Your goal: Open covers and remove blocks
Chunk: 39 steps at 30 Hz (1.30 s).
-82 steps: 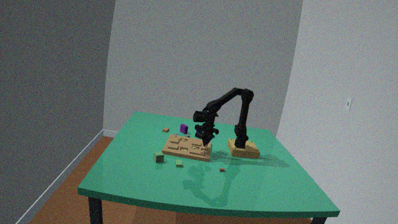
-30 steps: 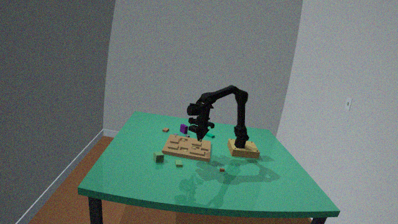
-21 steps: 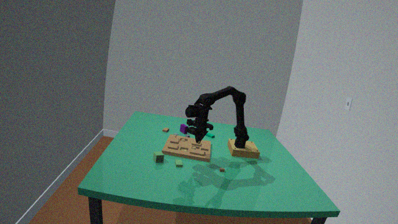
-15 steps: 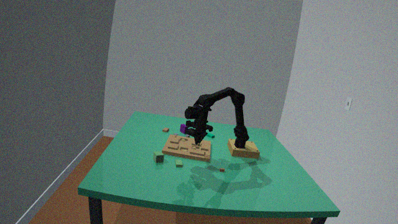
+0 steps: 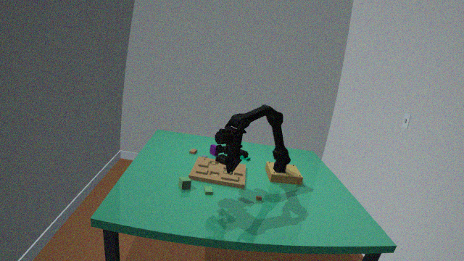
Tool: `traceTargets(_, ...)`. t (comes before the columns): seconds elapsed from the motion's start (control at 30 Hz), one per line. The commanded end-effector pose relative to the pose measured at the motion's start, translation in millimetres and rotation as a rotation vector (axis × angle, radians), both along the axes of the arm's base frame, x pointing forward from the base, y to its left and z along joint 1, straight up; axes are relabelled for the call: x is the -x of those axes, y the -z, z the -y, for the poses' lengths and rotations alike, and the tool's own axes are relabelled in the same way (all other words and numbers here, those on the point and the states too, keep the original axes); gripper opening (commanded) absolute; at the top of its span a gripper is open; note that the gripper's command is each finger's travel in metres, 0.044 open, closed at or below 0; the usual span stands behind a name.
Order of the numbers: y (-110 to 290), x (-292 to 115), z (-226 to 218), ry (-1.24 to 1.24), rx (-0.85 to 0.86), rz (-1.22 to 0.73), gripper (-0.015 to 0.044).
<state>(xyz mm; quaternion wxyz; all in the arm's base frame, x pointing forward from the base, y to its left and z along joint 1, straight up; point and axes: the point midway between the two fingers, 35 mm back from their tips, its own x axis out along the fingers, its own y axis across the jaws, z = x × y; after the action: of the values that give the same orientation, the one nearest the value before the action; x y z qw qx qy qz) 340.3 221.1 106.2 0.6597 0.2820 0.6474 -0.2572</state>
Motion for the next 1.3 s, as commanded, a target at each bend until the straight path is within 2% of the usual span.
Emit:
traceTargets(0.0,5.2,-1.7,-0.9,0.007,-0.002,0.000,0.0080)
traceTargets(1.27,67.4,-5.9,-4.5,0.007,-0.002,0.000,0.0080)
